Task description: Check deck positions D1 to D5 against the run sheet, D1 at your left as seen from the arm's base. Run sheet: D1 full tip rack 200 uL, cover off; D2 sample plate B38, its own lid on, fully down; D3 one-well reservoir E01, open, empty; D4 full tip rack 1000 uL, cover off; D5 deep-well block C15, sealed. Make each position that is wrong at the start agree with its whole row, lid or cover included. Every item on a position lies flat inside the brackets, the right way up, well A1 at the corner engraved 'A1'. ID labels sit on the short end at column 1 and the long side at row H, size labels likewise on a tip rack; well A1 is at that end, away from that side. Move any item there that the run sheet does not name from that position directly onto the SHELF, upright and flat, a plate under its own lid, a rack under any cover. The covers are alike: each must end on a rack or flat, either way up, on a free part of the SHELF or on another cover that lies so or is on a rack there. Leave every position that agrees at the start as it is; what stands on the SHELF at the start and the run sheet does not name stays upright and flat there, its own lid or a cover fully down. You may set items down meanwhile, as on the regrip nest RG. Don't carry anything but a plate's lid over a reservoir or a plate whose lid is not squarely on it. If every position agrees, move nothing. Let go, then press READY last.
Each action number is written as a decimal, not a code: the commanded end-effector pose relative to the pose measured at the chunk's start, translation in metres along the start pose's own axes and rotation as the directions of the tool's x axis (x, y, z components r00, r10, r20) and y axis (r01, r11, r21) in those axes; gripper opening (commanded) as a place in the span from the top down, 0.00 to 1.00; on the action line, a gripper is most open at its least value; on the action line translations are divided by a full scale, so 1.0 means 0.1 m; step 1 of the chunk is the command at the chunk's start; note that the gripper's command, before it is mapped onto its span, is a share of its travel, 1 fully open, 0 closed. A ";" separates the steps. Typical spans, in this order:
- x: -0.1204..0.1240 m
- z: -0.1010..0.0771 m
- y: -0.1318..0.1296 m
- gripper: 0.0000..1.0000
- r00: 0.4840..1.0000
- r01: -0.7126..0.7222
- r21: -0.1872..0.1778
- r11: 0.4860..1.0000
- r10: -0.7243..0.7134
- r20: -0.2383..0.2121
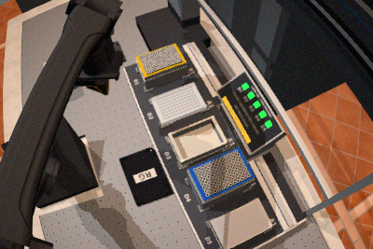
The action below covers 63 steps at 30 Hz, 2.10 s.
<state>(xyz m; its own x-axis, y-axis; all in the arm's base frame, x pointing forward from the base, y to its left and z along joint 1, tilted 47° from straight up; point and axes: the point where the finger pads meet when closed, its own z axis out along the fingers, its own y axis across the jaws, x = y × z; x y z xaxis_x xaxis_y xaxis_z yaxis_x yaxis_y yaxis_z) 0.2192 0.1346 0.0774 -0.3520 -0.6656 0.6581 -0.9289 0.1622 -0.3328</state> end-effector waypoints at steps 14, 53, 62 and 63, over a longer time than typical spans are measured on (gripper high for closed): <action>-0.79 -0.23 0.19 1.00 0.968 0.239 0.032 0.970 -0.241 0.066; -1.68 -0.15 0.82 1.00 0.907 0.419 0.028 0.907 -0.420 0.039; -1.55 -0.14 1.15 1.00 0.907 0.417 0.027 0.908 -0.418 0.047; -1.53 -0.14 1.19 1.00 0.907 0.418 0.027 0.908 -0.418 0.047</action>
<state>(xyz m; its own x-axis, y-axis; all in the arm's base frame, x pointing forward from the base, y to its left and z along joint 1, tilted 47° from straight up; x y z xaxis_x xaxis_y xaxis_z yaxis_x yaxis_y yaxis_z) 0.1699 0.2528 -0.0580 0.1010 -0.6712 0.7344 -0.9888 -0.1491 -0.0003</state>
